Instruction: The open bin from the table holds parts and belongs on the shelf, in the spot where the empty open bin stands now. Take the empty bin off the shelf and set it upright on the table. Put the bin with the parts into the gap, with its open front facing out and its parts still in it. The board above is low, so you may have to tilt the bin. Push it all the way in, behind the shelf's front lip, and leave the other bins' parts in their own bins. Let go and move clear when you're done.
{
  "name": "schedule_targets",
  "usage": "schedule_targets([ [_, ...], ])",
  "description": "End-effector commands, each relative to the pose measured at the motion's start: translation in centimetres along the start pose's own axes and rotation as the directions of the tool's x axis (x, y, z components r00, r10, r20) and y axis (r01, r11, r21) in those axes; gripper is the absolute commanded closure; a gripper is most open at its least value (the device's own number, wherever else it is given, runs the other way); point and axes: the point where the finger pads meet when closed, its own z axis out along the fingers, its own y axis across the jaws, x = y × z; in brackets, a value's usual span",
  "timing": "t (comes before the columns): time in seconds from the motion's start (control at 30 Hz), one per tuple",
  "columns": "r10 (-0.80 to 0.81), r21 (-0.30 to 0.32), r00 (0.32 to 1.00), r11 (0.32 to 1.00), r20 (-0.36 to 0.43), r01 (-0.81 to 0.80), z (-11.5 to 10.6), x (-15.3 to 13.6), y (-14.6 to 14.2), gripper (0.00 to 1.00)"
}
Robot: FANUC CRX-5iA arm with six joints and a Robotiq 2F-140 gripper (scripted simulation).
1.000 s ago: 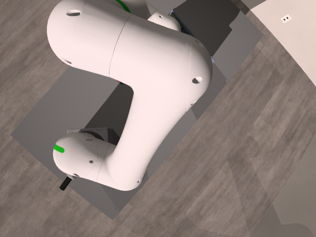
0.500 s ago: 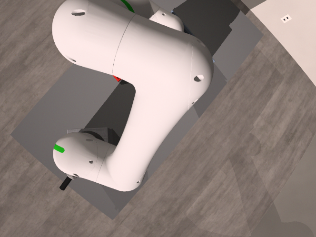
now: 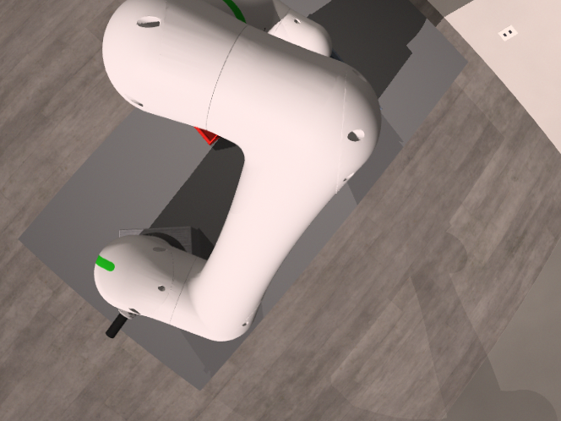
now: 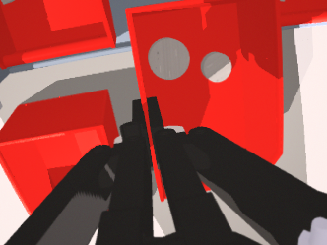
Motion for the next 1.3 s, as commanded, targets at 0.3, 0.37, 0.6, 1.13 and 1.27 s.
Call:
schedule_targets([
  [0.3,0.000,0.000,1.000,1.000,-0.002,0.000,-0.3,1.4,0.0,0.90],
  [0.37,0.000,0.000,1.000,1.000,-0.002,0.000,-0.4,1.6,0.0,0.90],
  [0.6,0.000,0.000,1.000,1.000,-0.002,0.000,-0.5,2.1,0.0,0.90],
  [1.13,0.000,0.000,1.000,1.000,-0.002,0.000,-0.7,3.3,0.0,0.90],
  [1.27,0.000,0.000,1.000,1.000,-0.002,0.000,-0.7,3.5,0.0,0.90],
])
